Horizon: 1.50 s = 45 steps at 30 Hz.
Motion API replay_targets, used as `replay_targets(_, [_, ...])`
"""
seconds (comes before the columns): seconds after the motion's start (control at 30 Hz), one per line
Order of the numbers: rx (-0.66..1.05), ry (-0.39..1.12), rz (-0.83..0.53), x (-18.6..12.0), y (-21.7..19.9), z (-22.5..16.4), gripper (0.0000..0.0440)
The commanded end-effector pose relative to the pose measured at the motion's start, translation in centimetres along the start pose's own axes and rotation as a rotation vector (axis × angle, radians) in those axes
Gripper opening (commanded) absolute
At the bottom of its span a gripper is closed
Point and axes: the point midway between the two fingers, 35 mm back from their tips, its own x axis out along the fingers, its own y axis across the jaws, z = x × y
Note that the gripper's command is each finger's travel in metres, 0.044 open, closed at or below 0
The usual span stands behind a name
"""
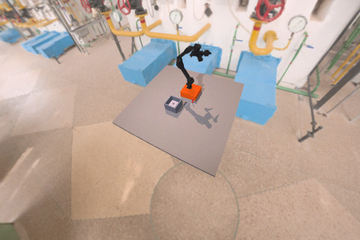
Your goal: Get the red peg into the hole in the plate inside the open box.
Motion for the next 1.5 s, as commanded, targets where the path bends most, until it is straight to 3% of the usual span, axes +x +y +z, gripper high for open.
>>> replay_targets(0.0, [0.028,-0.117,0.035,1.1,1.5,3.6,0.044])
replay_targets(0.33, [0.094,-0.448,0.094,1.6,4.4,14.2,0.044])
replay_targets(0.67, [0.178,-0.778,0.057,-0.7,4.4,24.9,0.044])
replay_targets(1.13, [0.351,-1.175,-0.148,-7.0,-0.5,37.7,0.044])
replay_targets(1.47, [0.51,-1.309,-0.308,-9.9,-5.5,43.8,0.044])
